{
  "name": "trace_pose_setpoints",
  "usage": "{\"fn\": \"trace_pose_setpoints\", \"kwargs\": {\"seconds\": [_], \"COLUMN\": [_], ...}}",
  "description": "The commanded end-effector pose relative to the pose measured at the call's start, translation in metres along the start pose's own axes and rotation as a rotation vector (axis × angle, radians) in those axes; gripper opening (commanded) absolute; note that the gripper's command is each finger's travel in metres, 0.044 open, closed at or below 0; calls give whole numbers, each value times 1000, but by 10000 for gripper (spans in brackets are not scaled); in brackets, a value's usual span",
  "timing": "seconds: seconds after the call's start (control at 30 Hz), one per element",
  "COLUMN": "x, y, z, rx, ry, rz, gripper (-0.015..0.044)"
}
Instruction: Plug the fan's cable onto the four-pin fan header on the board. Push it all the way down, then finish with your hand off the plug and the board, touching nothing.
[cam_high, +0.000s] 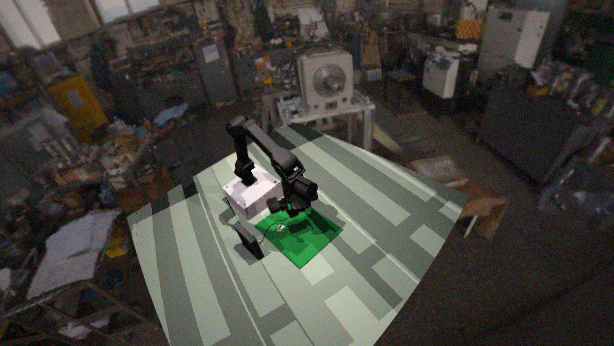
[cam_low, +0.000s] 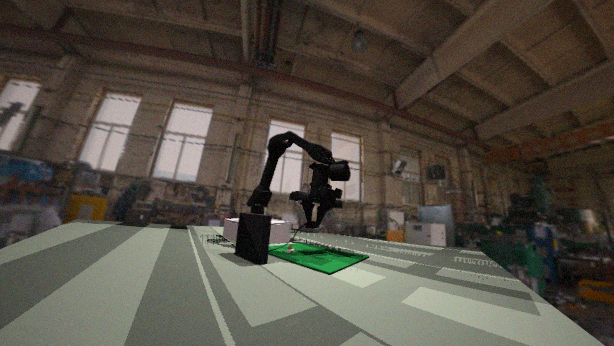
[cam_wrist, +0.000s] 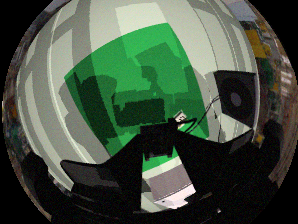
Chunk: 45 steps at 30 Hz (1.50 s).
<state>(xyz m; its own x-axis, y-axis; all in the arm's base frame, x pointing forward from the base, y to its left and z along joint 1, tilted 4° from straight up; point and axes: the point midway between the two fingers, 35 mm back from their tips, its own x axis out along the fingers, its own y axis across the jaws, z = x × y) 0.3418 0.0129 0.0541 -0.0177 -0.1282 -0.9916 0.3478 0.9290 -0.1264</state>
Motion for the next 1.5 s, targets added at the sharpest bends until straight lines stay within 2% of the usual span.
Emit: {"fn": "trace_pose_setpoints", "kwargs": {"seconds": [0.0, 0.47, 0.73, 1.47], "x": [1, 0, 1, 26], "y": [-5, -25, -25, -16], "z": [10, 35, 36, 55], "rx": [162, 619, 622, 546], "ry": [-4, -15, -21, -217], "rz": [23, 79, 78, 14], "gripper": [0, 0, 0, 0]}}
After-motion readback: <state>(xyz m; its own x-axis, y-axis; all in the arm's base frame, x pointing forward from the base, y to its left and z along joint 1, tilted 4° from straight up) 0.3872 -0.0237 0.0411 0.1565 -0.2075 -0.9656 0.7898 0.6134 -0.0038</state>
